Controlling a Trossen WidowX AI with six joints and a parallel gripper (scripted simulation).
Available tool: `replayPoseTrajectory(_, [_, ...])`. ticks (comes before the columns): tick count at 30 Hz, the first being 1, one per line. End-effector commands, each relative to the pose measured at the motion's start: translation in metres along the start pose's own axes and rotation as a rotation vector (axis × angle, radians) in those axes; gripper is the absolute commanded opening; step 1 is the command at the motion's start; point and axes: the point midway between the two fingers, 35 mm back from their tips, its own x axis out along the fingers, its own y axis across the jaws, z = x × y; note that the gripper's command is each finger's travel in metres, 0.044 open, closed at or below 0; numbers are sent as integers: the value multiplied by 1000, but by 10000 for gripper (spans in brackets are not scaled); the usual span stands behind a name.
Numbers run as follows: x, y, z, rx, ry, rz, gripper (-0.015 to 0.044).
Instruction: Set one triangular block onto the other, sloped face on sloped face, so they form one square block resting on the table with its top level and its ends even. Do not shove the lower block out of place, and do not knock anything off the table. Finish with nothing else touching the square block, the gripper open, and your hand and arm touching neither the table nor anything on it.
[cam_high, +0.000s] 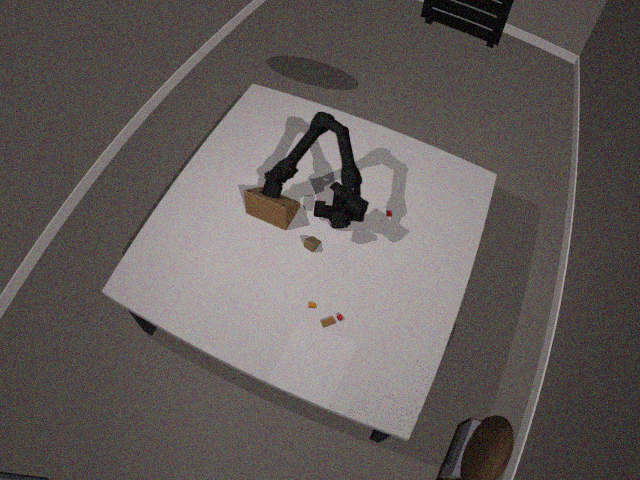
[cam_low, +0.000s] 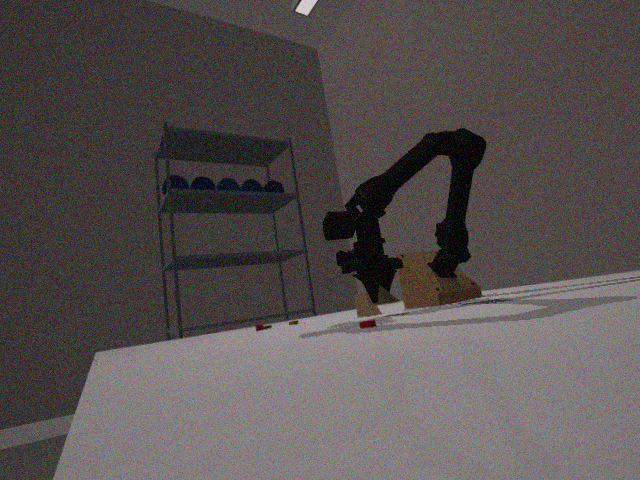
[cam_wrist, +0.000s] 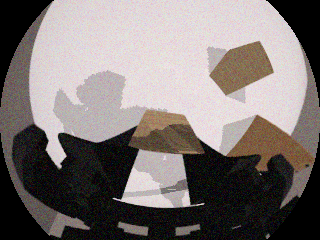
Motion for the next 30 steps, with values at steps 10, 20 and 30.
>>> replayPoseTrajectory(10, [15, 0, 0, -2, 0, -2, 0])
replayPoseTrajectory(20, [27, 0, 0, -4, 1, -3, 0])
replayPoseTrajectory(30, [25, 0, 0, -10, -4, -4, 210])
